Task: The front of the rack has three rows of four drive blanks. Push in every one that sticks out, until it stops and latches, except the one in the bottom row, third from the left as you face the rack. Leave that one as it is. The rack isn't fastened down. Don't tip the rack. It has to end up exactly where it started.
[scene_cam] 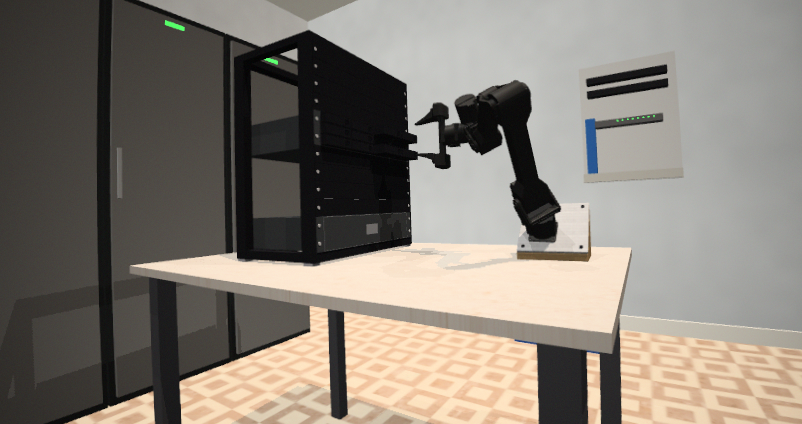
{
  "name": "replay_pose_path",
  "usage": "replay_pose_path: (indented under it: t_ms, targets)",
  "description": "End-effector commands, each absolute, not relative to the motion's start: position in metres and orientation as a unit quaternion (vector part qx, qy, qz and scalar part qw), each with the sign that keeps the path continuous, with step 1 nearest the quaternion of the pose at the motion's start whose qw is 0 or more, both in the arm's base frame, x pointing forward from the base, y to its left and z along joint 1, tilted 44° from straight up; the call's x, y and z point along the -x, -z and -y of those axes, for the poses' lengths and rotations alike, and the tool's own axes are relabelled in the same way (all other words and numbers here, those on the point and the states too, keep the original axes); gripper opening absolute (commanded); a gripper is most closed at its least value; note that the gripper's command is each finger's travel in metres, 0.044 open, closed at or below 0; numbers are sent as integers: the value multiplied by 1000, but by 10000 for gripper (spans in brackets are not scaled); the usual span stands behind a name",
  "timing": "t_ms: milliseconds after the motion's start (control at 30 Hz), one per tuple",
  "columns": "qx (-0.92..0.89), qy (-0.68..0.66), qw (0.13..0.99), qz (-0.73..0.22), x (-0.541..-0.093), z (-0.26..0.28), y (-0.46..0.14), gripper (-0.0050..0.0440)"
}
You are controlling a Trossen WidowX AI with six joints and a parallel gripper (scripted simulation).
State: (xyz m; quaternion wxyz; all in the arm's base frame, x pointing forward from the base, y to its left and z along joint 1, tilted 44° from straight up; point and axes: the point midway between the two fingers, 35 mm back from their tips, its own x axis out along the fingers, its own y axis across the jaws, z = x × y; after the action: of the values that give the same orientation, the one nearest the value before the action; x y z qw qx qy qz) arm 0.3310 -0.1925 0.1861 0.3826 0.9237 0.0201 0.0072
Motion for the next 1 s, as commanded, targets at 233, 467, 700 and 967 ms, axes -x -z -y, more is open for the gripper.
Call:
replay_pose_path:
  t_ms: [233, 467, 700, 967]
  targets:
    - [-921, -10, 389, -17, -332, 194, -190, 440]
    - [-921, -10, 389, -17, -332, 194, -190, 440]
    - [-921, -10, 389, -17, -332, 194, -190, 440]
    - [-921, -10, 389, -17, -332, 194, -190, 0]
